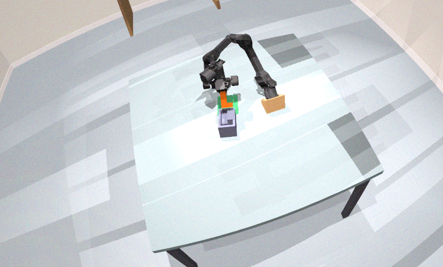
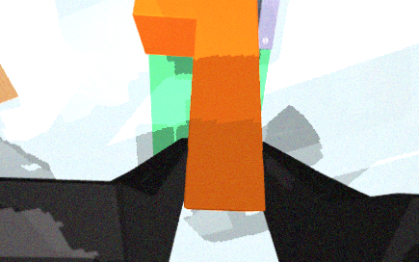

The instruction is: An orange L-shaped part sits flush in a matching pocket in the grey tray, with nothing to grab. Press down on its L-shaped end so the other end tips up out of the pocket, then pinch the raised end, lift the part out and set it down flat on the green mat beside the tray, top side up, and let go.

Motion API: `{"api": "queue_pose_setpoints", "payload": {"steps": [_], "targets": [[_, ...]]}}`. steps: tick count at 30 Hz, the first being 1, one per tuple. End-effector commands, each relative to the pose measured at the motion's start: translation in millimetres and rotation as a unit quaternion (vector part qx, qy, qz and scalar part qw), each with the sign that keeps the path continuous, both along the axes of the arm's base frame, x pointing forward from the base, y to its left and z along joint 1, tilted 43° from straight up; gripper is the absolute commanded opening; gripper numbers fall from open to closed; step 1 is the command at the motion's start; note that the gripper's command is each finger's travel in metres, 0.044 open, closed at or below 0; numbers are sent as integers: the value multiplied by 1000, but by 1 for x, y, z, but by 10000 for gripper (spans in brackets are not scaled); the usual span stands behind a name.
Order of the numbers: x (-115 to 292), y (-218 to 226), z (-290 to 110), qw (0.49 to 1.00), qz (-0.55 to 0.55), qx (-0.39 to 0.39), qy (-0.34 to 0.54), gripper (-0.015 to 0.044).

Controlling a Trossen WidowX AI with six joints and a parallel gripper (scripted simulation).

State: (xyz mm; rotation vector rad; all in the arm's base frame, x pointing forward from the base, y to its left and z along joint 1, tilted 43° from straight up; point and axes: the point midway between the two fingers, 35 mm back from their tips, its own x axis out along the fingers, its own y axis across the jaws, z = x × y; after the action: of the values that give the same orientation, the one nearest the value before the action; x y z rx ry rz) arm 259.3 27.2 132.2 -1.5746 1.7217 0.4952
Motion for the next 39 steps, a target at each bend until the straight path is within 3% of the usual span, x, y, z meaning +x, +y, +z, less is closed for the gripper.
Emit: {"api": "queue_pose_setpoints", "payload": {"steps": [1, 12, 39], "targets": [[-6, -13, 12, 1000, 2, -1, -1, 0], [-22, -44, 41, 1000, 2, -2, -1, 0], [-21, -67, 16, 1000, 2, -2, -1, 0]]}}
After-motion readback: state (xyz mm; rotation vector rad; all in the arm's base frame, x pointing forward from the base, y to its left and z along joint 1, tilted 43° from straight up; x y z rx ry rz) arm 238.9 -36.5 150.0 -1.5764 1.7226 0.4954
